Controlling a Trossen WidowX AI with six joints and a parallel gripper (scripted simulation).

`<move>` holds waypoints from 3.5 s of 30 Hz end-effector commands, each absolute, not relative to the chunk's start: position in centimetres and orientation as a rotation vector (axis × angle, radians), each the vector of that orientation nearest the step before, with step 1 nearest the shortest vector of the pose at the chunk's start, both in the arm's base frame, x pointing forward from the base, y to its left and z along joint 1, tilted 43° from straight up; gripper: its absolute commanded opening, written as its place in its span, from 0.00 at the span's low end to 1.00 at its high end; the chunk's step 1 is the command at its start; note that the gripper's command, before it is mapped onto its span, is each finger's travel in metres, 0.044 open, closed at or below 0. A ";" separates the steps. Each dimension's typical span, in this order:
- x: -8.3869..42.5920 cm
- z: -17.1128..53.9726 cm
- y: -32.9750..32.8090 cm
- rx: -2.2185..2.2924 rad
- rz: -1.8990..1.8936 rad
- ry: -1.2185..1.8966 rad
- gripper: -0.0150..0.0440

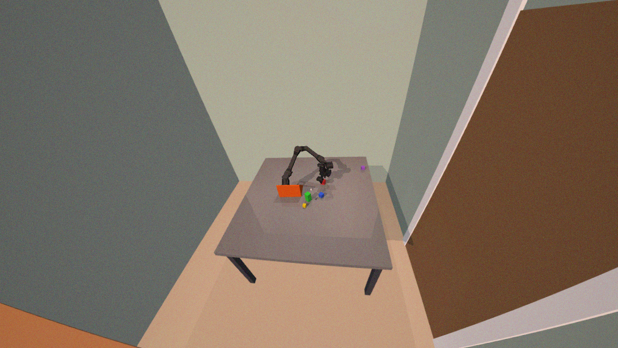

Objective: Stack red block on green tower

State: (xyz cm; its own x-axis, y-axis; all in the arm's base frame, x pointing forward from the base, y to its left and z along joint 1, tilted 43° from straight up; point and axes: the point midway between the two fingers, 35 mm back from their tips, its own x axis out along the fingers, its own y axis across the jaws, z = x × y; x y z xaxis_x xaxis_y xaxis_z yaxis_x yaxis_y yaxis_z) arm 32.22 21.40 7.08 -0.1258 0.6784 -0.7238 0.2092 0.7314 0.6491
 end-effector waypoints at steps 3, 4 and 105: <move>32.0 6.2 21.9 0.720 0.457 1.694 1.00; 31.9 6.1 22.0 0.720 0.458 1.694 1.00; 27.7 0.1 -2.0 0.691 0.409 1.697 0.25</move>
